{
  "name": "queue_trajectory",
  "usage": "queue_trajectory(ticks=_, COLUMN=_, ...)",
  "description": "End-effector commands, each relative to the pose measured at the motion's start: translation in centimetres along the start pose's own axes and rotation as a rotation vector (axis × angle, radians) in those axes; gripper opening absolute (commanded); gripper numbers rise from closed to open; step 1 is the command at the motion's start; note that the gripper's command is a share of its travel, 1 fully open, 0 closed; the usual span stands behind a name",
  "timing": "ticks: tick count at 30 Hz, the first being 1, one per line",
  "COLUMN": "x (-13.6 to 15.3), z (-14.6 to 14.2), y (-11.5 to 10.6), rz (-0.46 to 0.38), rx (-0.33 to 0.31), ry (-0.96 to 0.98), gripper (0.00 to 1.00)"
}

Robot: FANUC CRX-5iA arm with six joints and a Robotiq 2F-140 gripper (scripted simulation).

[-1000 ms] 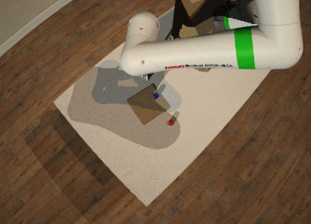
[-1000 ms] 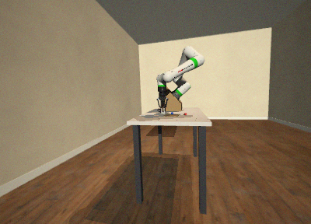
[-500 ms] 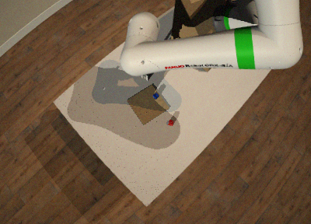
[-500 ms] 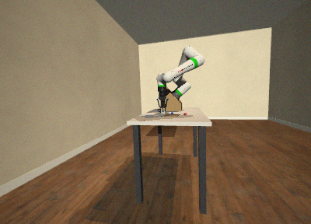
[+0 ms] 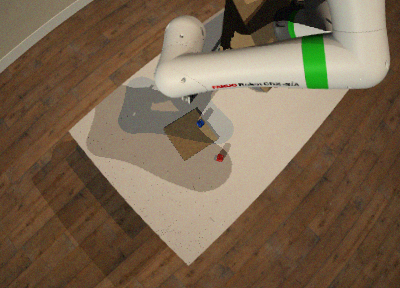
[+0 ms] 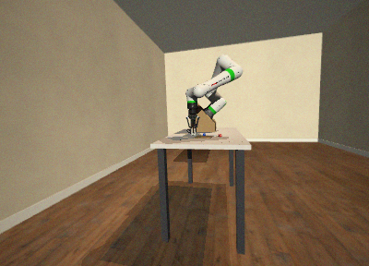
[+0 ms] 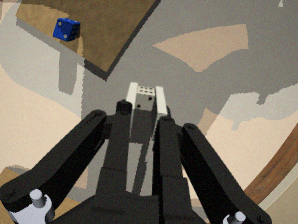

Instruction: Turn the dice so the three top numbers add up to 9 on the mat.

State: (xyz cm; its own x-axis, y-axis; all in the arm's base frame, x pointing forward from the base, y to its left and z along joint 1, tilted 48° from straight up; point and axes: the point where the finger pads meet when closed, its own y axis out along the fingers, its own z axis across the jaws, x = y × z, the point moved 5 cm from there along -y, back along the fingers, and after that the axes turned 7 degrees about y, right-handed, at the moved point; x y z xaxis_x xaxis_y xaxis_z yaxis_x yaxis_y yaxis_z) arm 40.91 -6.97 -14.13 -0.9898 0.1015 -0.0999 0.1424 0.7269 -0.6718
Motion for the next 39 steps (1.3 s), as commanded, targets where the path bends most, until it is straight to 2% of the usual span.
queue_trajectory(ticks=1, x=0.0, z=0.0, y=-0.3, rz=0.0, rx=0.0, ry=0.0, gripper=0.09)
queue_trajectory(ticks=6, x=0.0, z=0.0, y=-2.7, rz=0.0, rx=0.0, ry=0.0, gripper=0.09)
queue_trajectory(ticks=8, x=0.0, z=0.0, y=-2.7, rz=0.0, rx=0.0, ry=0.0, gripper=0.09)
queue_trajectory(ticks=15, x=0.0, z=0.0, y=-7.8, rz=0.0, rx=0.0, ry=0.0, gripper=0.09)
queue_trajectory(ticks=19, x=0.0, z=0.0, y=-9.6, rz=0.0, rx=0.0, ry=0.0, gripper=0.09)
queue_trajectory(ticks=32, x=-0.1, z=-0.1, y=-10.0, rz=0.0, rx=0.001, ry=0.003, gripper=0.09)
queue_trajectory(ticks=33, x=-0.9, z=-0.5, y=-10.0, rz=0.0, rx=0.002, ry=0.019, gripper=0.09)
queue_trajectory(ticks=35, x=-4.3, z=-3.2, y=-10.3, rz=0.001, rx=0.004, ry=0.097, gripper=0.09)
queue_trajectory(ticks=36, x=-4.3, z=-3.2, y=-10.3, rz=0.001, rx=0.004, ry=0.097, gripper=0.09)
queue_trajectory(ticks=37, x=-6.5, z=-5.1, y=-10.3, rz=0.001, rx=0.004, ry=0.147, gripper=0.09)
queue_trajectory(ticks=39, x=-6.5, z=-5.1, y=-10.3, rz=0.001, rx=0.004, ry=0.147, gripper=0.09)
